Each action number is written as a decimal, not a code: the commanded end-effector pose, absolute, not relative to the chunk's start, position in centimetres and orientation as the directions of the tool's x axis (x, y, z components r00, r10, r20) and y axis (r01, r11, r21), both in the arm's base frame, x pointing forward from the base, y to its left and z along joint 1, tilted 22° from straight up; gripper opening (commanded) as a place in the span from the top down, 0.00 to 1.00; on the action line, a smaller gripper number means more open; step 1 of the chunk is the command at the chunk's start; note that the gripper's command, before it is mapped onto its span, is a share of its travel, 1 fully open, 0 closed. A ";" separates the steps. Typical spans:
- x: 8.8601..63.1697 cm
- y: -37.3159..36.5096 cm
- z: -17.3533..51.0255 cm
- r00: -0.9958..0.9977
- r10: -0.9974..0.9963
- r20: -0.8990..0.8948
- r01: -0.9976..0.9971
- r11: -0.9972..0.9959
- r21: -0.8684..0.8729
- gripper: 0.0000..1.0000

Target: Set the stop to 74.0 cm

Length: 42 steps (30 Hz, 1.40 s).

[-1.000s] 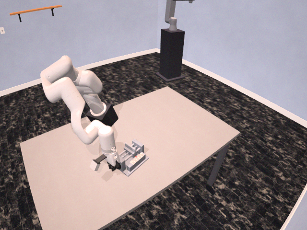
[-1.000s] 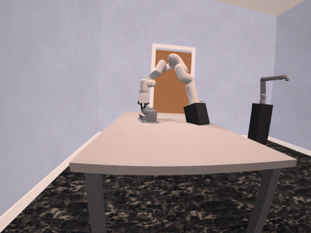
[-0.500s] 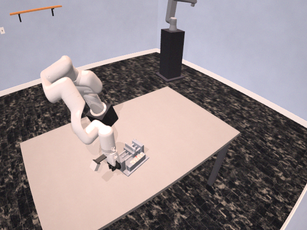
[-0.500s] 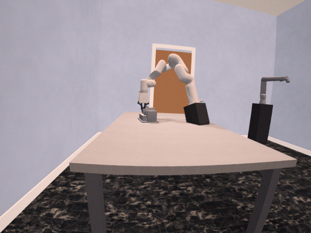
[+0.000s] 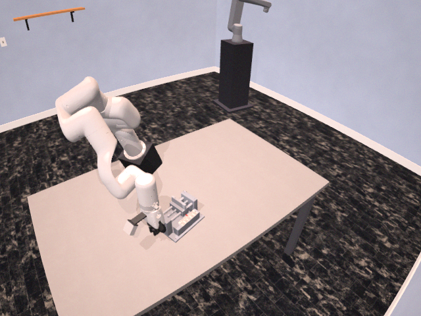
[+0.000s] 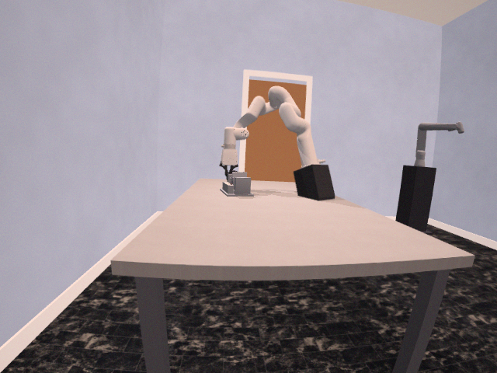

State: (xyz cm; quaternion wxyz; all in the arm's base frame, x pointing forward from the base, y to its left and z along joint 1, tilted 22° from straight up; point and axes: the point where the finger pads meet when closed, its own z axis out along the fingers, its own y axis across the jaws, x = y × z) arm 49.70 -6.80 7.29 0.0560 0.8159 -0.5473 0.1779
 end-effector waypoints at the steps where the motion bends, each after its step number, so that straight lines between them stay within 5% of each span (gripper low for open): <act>1: 49.7 -6.8 7.3 0.338 -0.873 0.352 -0.913 -0.395 -0.103 0.94; 42: 51.0 -7.1 5.3 0.338 -0.873 0.352 -0.913 -0.395 -0.103 0.94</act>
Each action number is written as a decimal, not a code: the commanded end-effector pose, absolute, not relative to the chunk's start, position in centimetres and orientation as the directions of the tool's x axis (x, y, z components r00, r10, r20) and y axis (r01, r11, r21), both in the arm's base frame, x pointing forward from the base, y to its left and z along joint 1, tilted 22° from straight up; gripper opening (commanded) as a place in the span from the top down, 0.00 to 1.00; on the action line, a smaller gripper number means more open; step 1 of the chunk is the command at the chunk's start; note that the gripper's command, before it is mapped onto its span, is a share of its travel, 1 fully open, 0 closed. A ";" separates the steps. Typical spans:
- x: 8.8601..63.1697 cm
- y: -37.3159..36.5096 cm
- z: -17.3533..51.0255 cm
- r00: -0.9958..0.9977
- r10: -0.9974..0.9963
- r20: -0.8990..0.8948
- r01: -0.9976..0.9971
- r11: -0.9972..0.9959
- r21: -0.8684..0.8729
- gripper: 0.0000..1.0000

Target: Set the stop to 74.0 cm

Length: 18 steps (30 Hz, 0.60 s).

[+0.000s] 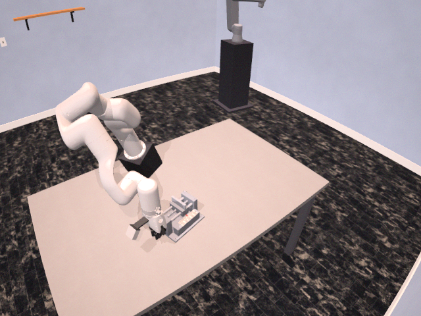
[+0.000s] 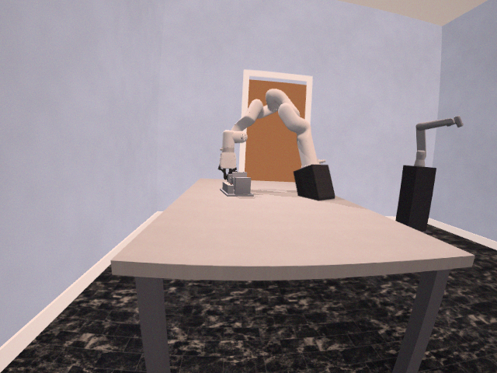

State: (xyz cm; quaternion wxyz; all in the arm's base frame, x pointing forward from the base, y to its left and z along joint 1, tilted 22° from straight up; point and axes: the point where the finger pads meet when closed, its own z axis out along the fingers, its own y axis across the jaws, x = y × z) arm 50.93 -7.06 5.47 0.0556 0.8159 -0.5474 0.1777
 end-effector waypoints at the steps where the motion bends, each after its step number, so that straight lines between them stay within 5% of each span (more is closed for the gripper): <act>1: 51.0 -7.1 5.2 0.338 -0.873 0.352 -0.913 -0.395 -0.103 0.94; 18: 50.7 -8.0 3.3 0.338 -0.873 0.352 -0.913 -0.395 -0.103 0.94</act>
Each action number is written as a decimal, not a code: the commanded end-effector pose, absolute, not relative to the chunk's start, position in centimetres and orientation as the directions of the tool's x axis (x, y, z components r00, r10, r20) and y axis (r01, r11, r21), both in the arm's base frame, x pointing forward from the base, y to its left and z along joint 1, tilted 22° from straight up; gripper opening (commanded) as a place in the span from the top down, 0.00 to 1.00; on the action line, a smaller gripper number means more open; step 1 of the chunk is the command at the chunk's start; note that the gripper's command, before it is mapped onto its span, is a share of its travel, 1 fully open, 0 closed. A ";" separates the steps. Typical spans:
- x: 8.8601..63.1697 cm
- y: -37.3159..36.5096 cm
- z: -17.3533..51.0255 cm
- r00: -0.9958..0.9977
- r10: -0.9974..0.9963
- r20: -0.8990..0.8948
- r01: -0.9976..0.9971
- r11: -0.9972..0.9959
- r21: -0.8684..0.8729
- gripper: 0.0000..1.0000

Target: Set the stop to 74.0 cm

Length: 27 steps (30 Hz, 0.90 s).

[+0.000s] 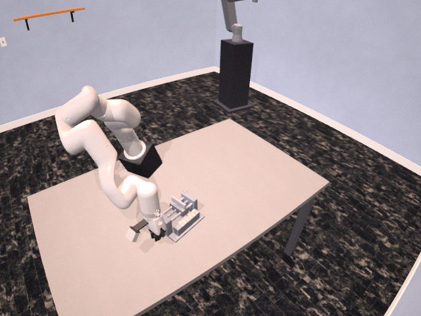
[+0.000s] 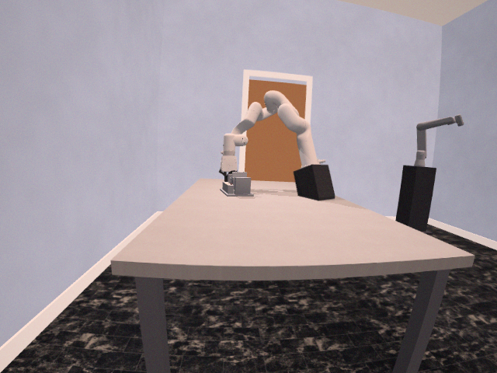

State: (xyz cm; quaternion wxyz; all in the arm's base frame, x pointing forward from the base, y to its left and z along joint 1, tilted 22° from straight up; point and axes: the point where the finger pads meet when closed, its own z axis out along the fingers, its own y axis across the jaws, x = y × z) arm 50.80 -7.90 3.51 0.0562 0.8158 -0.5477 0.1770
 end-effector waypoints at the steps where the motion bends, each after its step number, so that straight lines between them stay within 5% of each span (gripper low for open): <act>1: 50.6 -8.1 3.2 0.338 -0.873 0.352 -0.913 -0.395 -0.103 0.94; 27: 46.7 -9.9 2.6 0.338 -0.873 0.352 -0.913 -0.395 -0.103 0.94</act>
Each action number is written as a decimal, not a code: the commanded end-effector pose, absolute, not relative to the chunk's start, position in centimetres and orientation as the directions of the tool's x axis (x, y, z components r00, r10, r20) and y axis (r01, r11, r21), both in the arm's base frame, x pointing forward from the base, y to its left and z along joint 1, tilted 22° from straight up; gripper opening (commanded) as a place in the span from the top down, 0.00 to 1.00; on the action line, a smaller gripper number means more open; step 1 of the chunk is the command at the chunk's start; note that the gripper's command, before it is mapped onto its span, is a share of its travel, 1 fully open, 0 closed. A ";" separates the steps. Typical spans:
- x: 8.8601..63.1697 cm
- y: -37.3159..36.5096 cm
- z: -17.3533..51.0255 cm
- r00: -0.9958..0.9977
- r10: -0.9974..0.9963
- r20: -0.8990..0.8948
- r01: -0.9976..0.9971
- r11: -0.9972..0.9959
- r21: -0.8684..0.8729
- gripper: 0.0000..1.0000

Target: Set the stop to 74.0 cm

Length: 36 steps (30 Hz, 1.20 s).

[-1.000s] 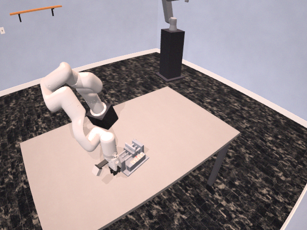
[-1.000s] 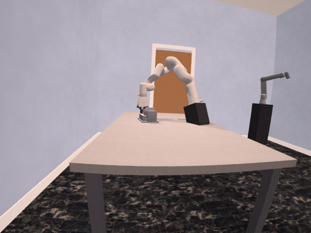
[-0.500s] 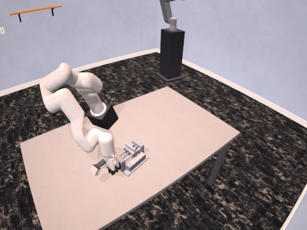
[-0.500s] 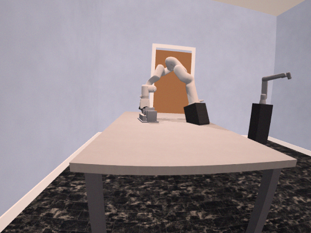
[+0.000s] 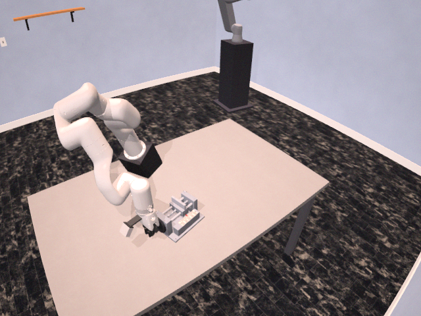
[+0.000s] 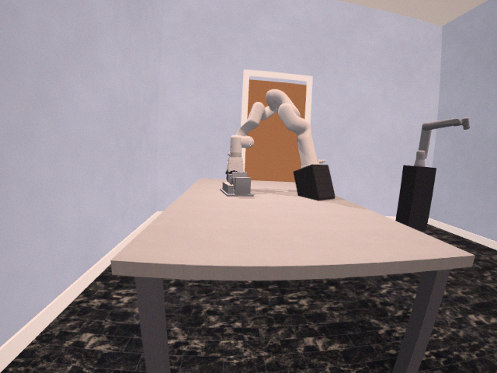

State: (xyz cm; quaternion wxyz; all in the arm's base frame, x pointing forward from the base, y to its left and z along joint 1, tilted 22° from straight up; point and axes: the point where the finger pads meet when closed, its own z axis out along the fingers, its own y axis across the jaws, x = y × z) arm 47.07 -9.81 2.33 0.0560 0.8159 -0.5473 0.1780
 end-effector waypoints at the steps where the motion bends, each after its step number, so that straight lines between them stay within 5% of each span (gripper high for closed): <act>1: 46.5 -9.9 2.7 0.338 -0.873 0.352 -0.913 -0.395 -0.103 0.94; 36: 45.3 -8.7 6.8 0.338 -0.873 0.353 -0.913 -0.395 -0.103 0.94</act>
